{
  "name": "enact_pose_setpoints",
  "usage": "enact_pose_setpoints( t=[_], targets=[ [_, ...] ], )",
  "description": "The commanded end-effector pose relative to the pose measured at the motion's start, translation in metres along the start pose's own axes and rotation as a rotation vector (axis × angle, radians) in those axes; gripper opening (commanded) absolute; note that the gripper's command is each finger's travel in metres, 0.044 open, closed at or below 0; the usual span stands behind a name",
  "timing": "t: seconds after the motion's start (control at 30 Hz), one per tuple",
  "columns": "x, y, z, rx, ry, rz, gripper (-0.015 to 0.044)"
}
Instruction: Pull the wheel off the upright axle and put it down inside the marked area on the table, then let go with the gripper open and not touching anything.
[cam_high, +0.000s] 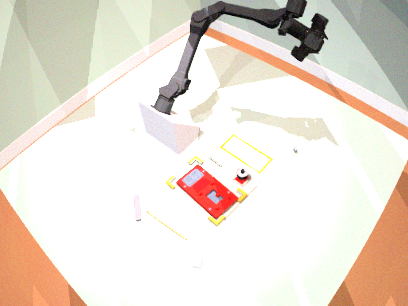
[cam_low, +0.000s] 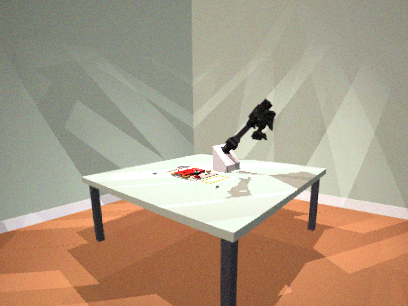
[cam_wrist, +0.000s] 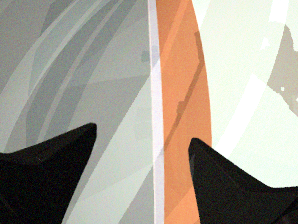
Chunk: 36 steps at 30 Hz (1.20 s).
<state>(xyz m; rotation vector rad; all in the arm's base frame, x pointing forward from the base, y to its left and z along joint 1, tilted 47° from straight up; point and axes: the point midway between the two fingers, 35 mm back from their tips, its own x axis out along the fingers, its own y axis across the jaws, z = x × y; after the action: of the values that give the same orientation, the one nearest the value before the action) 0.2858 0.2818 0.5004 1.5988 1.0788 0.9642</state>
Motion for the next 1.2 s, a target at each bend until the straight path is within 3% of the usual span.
enact_pose_setpoints(
  t=[0.0, 0.53, 0.87, 1.17],
  targets=[
    [0.005, -0.028, 0.033, -0.042, -0.059, -0.076, 0.0300],
    [-0.016, -0.157, 0.160, -0.262, -0.160, -0.458, 0.0300],
    [-0.064, -0.243, 0.217, -0.339, -0.107, -0.691, 0.0300],
    [-0.118, -0.322, 0.245, -0.389, 0.052, -0.861, 0.0300]
  ],
)
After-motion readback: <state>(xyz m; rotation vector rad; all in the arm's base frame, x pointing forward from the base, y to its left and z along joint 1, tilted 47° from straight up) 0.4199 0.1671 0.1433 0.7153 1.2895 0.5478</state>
